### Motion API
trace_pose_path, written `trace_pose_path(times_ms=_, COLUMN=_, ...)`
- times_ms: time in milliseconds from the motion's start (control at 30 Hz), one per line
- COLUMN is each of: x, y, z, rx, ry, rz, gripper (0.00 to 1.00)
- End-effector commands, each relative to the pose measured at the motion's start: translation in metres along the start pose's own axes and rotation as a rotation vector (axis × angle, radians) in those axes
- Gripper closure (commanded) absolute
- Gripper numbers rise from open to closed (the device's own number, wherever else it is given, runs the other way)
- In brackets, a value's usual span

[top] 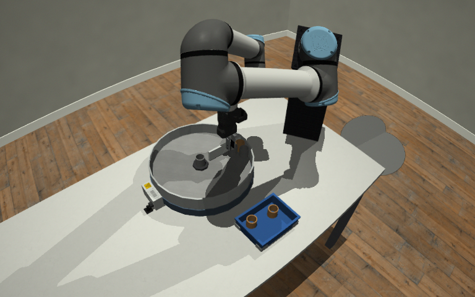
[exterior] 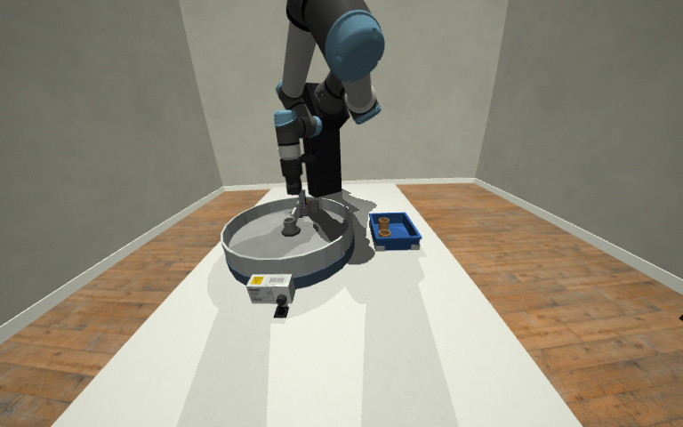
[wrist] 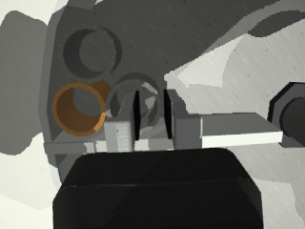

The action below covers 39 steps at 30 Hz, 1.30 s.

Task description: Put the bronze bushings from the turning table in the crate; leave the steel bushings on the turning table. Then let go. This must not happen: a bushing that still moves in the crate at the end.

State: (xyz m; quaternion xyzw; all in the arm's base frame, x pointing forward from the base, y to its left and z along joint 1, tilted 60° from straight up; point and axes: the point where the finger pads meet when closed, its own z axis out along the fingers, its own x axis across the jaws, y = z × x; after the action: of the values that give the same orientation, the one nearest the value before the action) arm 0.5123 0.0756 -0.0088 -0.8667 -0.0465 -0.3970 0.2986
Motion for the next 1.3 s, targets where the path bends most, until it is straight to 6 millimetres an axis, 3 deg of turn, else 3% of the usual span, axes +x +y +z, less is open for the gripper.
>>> trace_pose_path(times_ms=0, x=0.0002, y=0.0002, z=0.0029, rx=-0.001, ry=0.001, rz=0.0, gripper=0.55)
trace_pose_path(times_ms=1267, x=0.0002, y=0.0002, z=0.0118, rx=0.0, ry=0.001, rz=0.0, gripper=0.55)
